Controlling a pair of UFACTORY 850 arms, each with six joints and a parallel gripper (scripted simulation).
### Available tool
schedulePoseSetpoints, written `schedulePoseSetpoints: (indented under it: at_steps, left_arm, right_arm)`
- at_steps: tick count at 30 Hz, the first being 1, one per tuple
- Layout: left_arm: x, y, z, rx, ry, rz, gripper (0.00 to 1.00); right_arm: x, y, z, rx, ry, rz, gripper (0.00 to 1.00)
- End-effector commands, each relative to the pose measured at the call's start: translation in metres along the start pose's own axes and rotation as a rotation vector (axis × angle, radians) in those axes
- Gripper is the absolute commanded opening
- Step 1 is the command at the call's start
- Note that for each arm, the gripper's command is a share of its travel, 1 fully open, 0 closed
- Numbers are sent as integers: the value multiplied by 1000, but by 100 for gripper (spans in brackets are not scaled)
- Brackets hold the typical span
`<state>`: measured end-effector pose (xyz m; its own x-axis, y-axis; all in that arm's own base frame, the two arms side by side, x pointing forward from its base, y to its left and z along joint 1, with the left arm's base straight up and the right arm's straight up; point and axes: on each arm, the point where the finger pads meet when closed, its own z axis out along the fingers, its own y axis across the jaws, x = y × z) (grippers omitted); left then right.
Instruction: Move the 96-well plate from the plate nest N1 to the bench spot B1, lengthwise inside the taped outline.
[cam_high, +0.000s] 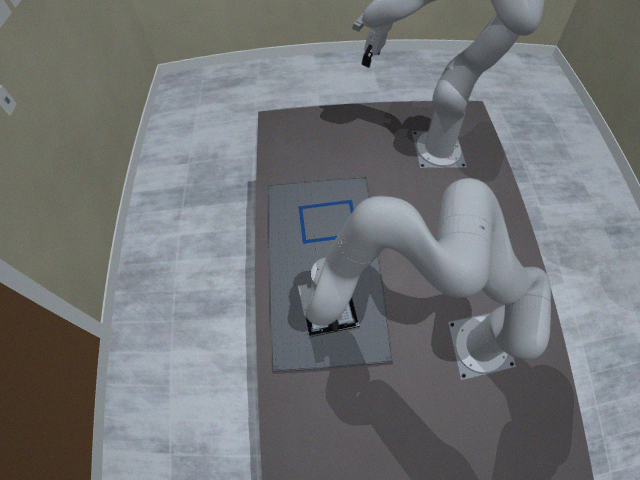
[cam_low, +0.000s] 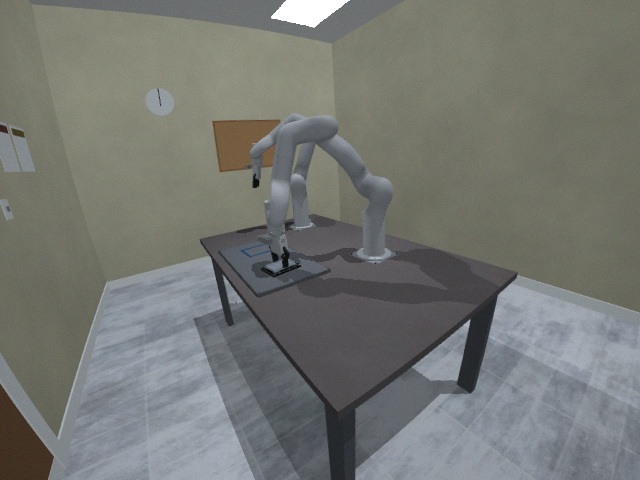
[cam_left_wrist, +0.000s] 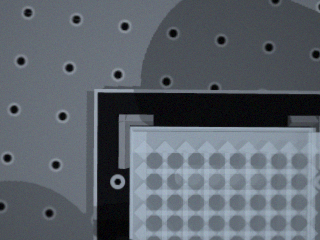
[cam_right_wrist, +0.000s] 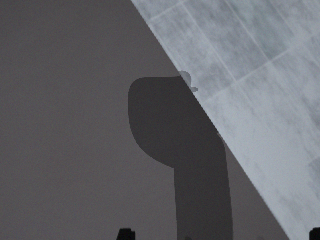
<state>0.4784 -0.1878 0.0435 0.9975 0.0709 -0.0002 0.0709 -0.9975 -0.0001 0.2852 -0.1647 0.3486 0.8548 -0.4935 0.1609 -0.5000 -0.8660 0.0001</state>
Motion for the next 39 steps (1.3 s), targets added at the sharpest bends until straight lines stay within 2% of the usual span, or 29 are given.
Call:
schedulePoseSetpoints:
  at_steps: [1,13,39]
  left_arm:
    - [1,0,-1,-1,2,0,0]
    - [1,0,-1,-1,2,0,0]
    - [1,0,-17,-1,2,0,0]
  right_arm:
    - [1,0,-1,0,2,0,100]
    - [1,0,-1,0,2,0,100]
    - [1,0,-1,0,2,0,100]
